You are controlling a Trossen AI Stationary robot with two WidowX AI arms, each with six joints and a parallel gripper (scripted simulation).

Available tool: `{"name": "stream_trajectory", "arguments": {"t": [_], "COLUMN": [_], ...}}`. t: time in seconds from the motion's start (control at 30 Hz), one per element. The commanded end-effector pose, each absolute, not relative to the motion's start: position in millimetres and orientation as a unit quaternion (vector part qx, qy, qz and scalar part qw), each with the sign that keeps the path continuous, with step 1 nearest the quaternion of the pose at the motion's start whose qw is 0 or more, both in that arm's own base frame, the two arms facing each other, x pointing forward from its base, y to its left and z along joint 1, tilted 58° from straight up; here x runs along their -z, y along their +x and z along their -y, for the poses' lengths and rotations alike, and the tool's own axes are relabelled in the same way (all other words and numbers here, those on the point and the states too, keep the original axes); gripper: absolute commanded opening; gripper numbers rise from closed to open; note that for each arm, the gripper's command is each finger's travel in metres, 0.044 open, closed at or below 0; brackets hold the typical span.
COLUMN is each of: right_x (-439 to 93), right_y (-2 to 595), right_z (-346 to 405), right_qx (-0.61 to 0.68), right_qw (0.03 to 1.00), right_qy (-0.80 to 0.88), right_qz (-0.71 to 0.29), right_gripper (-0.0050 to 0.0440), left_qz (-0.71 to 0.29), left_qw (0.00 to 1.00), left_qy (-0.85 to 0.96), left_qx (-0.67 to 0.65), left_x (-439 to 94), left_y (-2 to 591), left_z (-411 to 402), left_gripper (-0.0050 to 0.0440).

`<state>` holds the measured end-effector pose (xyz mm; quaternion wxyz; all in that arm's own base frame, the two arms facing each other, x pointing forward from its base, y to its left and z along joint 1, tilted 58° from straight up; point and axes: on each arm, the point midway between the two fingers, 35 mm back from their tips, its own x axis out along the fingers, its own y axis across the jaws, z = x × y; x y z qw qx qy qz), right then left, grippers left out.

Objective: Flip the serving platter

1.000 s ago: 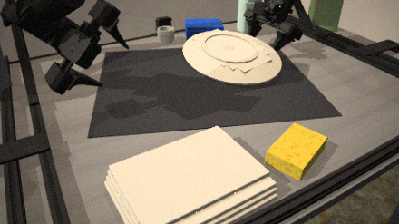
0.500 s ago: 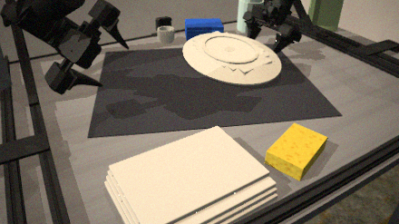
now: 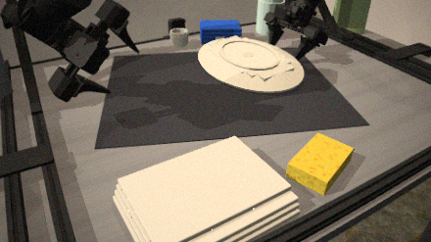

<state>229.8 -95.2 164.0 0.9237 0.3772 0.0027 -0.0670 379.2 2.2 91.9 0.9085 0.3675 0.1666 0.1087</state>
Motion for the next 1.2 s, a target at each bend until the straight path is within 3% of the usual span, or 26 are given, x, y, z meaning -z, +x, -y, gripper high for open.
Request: {"name": "stream_trajectory", "arguments": {"t": [0.0,1.17], "right_x": [-163.3,-163.2], "right_y": [229.8,229.8], "right_z": [94.4,94.3], "right_qx": [0.065,0.066], "right_qw": [0.924,0.924], "right_qy": [0.377,0.377], "right_qz": [-0.005,-0.003], "right_gripper": [0.0440,0.0440], "left_qz": [-0.155,-0.162], "left_qw": [0.913,0.912], "left_qy": [0.362,0.361], "left_qx": [-0.104,-0.106], "left_x": [-94.3,-90.5], "left_y": [379.4,348.2], "left_z": [0.7,0.1], "left_gripper": [0.0440,0.0440]}}
